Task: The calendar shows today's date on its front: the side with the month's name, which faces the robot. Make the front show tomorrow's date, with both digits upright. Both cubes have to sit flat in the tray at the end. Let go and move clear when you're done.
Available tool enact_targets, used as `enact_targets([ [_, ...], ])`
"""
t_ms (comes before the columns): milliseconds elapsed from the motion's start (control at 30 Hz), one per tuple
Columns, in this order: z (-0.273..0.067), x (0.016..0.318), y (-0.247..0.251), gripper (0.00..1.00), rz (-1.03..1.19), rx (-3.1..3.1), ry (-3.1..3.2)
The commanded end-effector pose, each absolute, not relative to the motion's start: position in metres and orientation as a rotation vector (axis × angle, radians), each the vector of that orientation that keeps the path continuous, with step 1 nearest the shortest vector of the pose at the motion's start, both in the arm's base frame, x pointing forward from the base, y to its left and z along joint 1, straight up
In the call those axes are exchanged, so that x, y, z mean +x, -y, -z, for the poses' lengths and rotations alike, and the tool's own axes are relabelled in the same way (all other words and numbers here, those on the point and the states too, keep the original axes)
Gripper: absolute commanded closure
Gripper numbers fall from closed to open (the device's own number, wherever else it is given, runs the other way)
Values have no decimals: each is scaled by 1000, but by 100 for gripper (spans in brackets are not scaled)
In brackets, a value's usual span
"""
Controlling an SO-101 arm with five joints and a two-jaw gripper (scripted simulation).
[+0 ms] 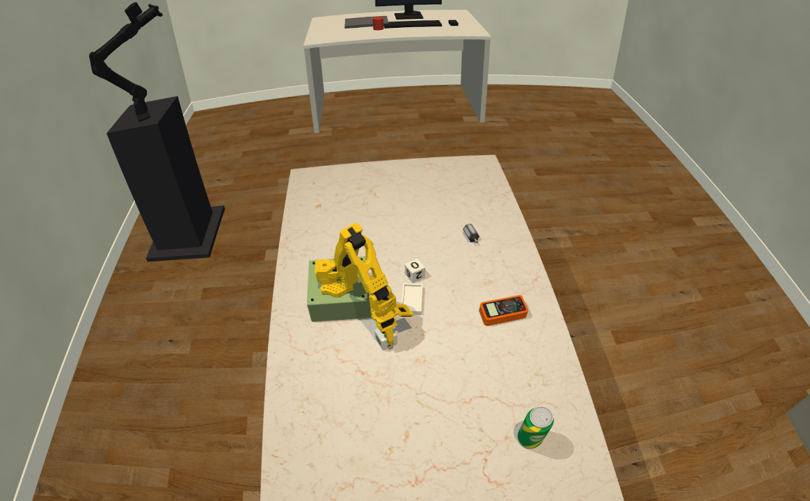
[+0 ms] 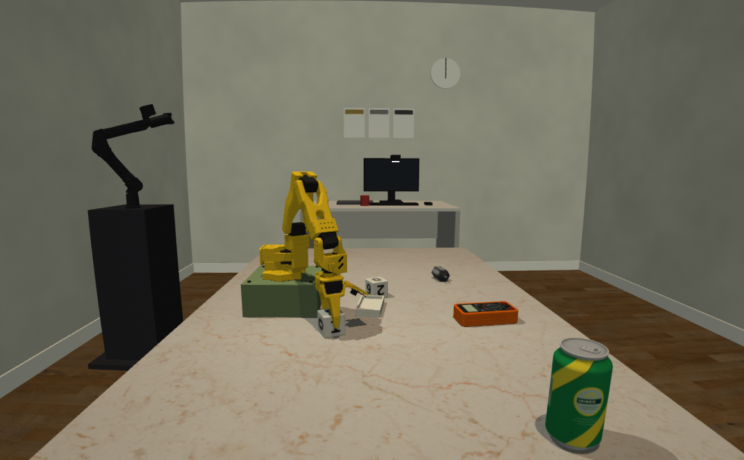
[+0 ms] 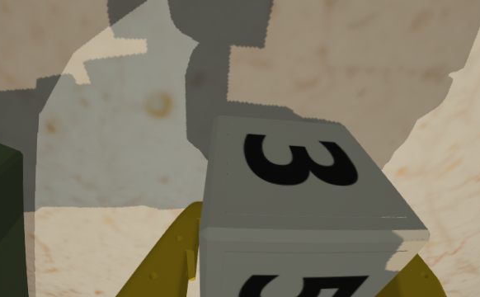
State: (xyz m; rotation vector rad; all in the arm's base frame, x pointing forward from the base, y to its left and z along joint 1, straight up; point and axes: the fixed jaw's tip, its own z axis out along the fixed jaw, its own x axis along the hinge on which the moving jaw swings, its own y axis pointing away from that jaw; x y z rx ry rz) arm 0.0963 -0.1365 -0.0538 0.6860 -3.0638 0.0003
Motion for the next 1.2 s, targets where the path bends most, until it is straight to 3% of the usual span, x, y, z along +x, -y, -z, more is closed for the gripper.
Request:
enact_targets([
  [0,55,97,135,100,18,683,3061],
  [833,8,96,134,100,18,683,3061],
  [1167,5,96,134,100,18,684,3061],
])
